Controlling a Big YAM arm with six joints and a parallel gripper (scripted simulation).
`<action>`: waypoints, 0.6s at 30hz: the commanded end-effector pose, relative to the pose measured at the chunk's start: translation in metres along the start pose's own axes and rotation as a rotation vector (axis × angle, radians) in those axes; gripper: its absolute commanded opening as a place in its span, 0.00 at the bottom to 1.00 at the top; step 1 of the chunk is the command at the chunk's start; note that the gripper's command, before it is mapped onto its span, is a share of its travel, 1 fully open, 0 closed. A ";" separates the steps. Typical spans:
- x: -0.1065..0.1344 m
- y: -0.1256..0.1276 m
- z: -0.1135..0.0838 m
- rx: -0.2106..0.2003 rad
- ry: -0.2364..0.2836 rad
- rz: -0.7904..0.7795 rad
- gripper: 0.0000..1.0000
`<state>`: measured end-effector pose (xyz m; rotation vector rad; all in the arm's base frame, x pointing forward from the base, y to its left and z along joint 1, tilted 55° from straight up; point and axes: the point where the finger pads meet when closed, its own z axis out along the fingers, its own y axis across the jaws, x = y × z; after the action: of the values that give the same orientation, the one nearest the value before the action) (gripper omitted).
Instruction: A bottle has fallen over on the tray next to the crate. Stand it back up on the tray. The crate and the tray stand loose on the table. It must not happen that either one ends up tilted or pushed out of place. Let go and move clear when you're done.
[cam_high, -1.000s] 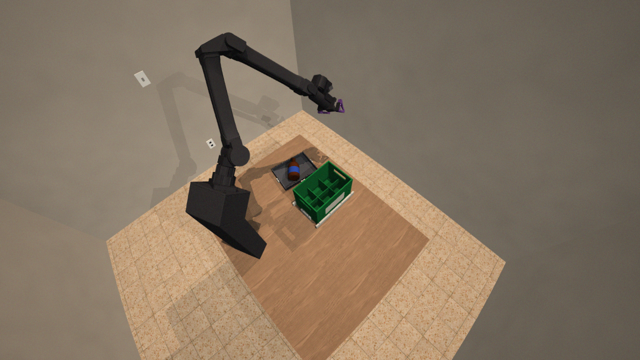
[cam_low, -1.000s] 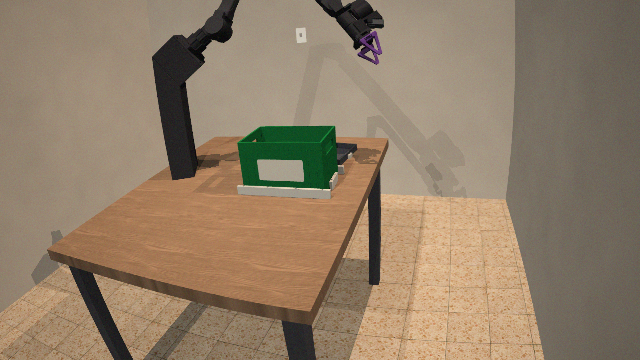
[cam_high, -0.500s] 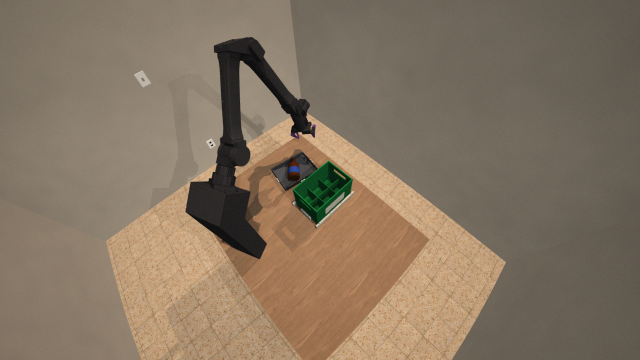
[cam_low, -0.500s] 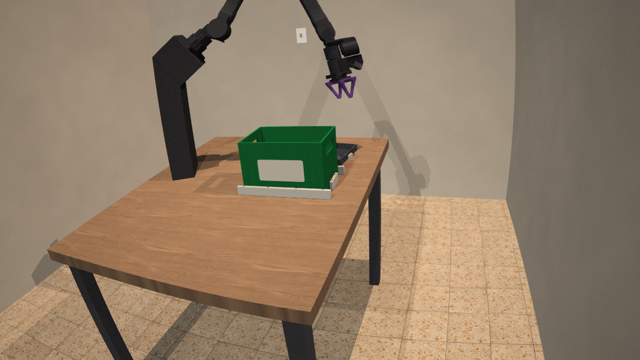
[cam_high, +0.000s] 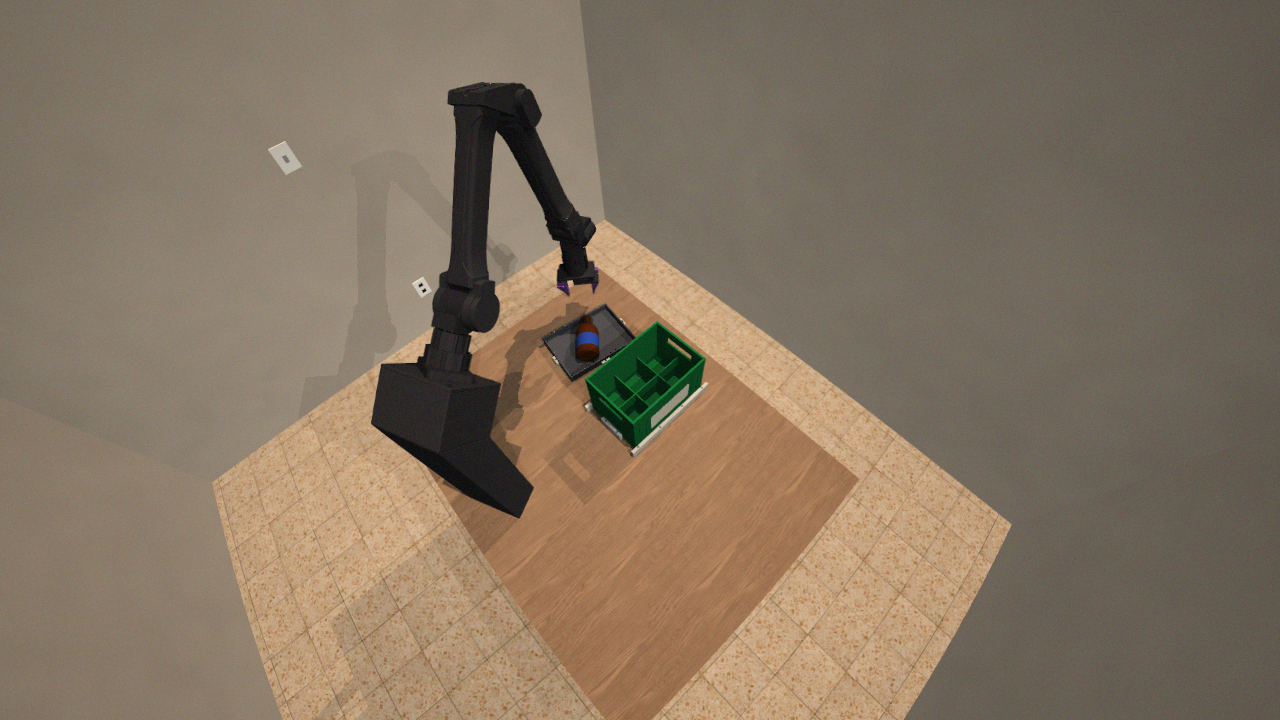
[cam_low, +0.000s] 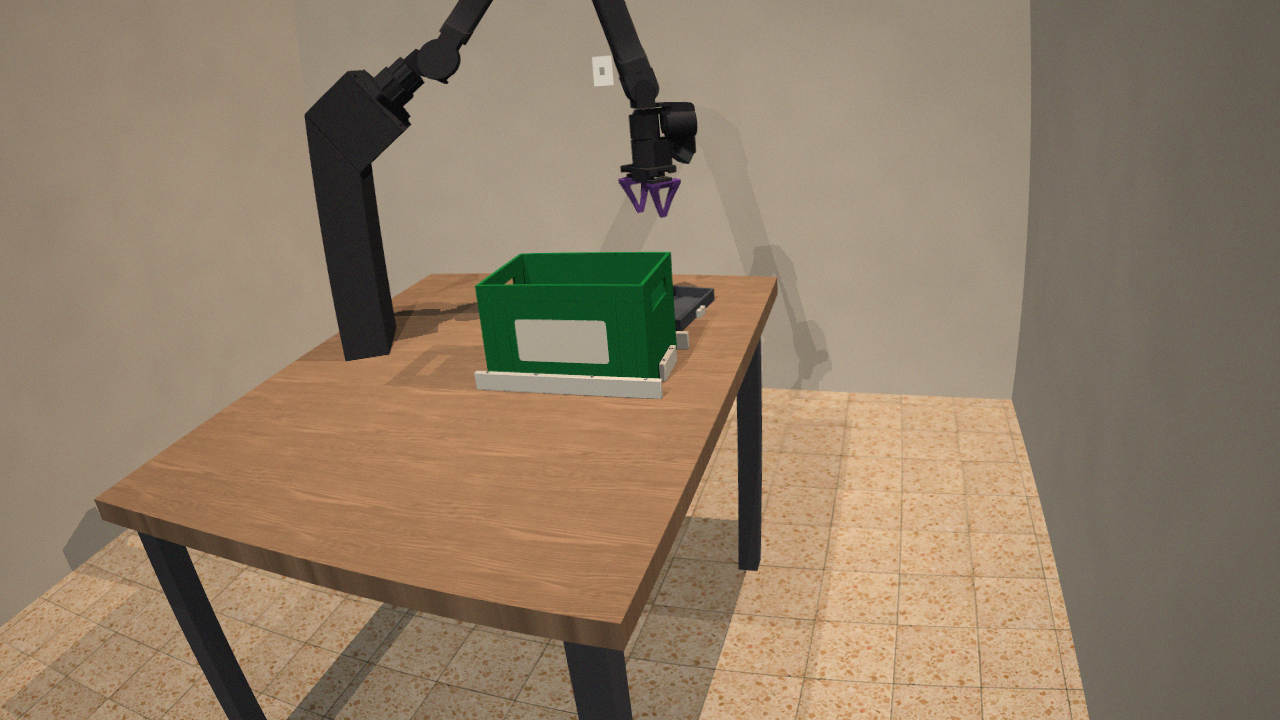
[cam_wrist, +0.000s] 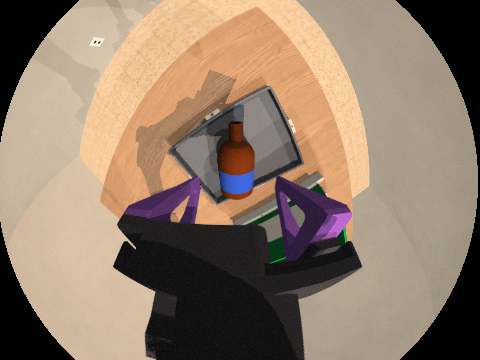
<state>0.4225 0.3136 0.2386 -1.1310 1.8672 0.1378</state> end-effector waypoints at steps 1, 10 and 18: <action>0.001 0.009 0.007 -0.016 0.008 -0.025 0.00; 0.004 0.002 0.007 -0.007 0.013 -0.014 0.00; 0.004 0.002 0.007 -0.007 0.013 -0.014 0.00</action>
<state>0.4214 0.3152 0.2388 -1.1377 1.8626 0.1378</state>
